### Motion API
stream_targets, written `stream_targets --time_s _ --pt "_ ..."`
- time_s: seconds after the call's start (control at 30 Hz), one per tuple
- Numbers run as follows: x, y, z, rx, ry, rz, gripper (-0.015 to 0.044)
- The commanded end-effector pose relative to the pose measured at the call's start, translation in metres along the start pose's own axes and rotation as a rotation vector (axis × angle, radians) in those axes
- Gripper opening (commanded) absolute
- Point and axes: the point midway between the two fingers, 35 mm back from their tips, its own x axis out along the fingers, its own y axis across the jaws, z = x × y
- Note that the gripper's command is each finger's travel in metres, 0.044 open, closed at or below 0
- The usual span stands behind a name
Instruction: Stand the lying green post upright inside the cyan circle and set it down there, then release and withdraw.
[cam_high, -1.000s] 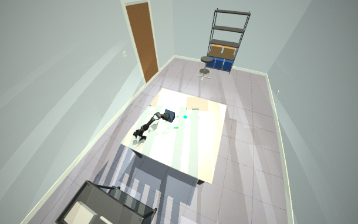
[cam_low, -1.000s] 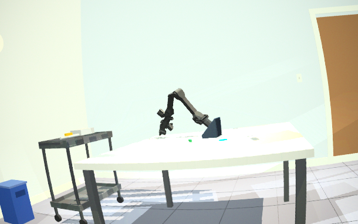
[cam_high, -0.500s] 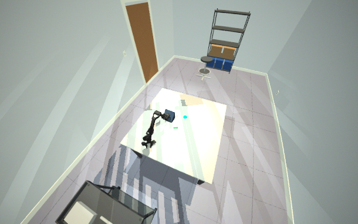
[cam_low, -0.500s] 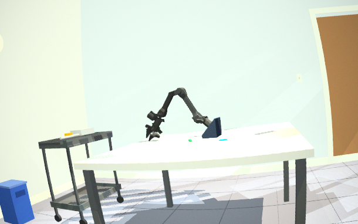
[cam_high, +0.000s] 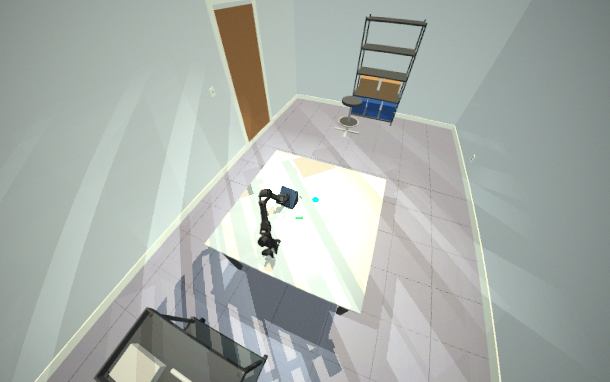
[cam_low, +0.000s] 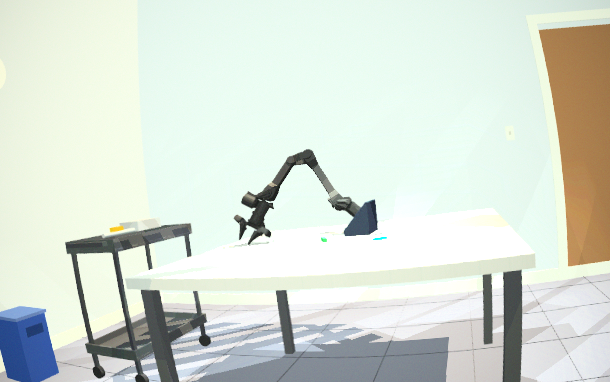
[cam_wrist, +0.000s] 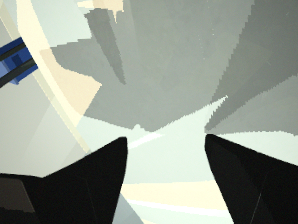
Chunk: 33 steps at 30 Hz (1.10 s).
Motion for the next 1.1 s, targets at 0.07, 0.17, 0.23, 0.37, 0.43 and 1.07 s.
stream_targets --time_s 0.07,0.17,0.23,0.37,0.43,1.07 --pt "0.007 -0.031 -0.043 -0.222 0.090 -0.106 0.0233" --pt "0.007 -0.044 -0.057 -0.305 0.123 -0.145 0.0233" --pt "0.007 -0.056 -0.065 -0.369 0.138 -0.184 0.0233" --pt "0.004 -0.077 -0.079 -0.501 0.167 -0.259 0.0233" --pt "0.000 -0.088 -0.083 -0.581 0.176 -0.301 0.0233" --pt "-0.075 -0.216 -0.151 -1.480 0.526 -0.684 0.0233"
